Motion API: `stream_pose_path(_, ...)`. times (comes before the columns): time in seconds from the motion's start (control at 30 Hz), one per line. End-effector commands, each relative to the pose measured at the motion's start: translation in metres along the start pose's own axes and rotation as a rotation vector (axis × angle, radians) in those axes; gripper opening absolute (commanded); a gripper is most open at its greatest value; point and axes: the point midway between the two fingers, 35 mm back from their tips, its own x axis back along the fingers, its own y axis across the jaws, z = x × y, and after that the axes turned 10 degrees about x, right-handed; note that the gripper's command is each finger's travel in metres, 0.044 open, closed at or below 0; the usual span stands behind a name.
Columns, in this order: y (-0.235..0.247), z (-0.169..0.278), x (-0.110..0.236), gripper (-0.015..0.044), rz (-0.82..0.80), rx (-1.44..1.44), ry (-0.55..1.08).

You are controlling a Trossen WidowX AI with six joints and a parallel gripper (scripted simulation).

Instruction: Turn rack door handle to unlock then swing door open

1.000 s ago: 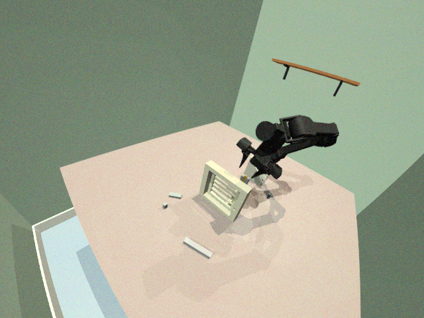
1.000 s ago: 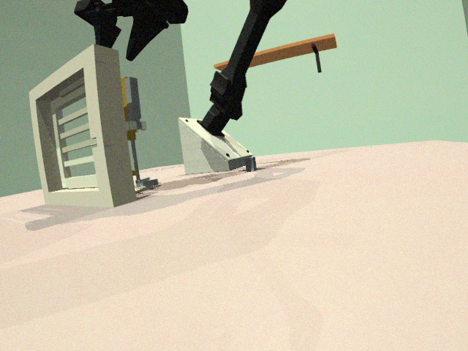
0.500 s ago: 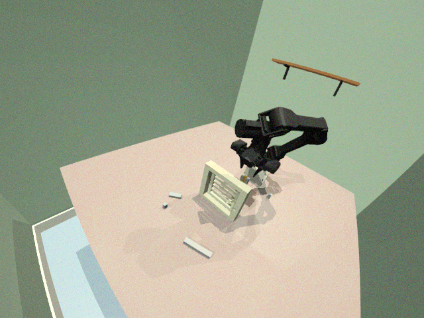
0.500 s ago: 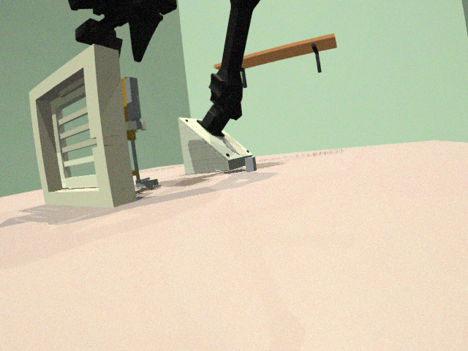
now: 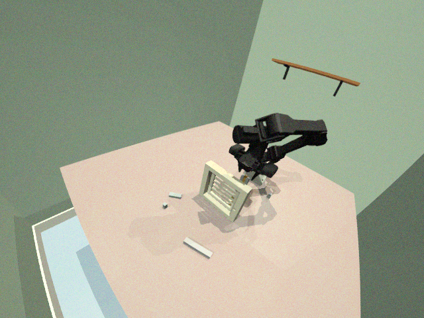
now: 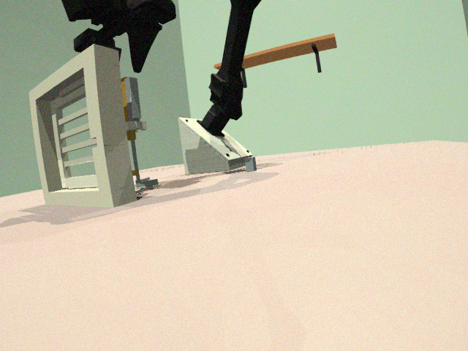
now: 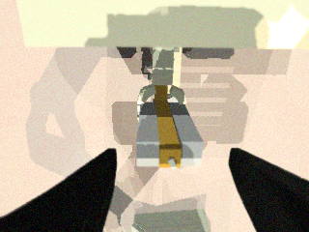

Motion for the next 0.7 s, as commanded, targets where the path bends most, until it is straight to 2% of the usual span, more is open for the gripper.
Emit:
stream_pose_path(0.0,0.001,0.0,-0.005,0.0285,-0.002,-0.003,-0.006)
stream_pose_path(0.67,0.001,0.0,-0.038,0.0285,-0.003,-0.002,-0.006)
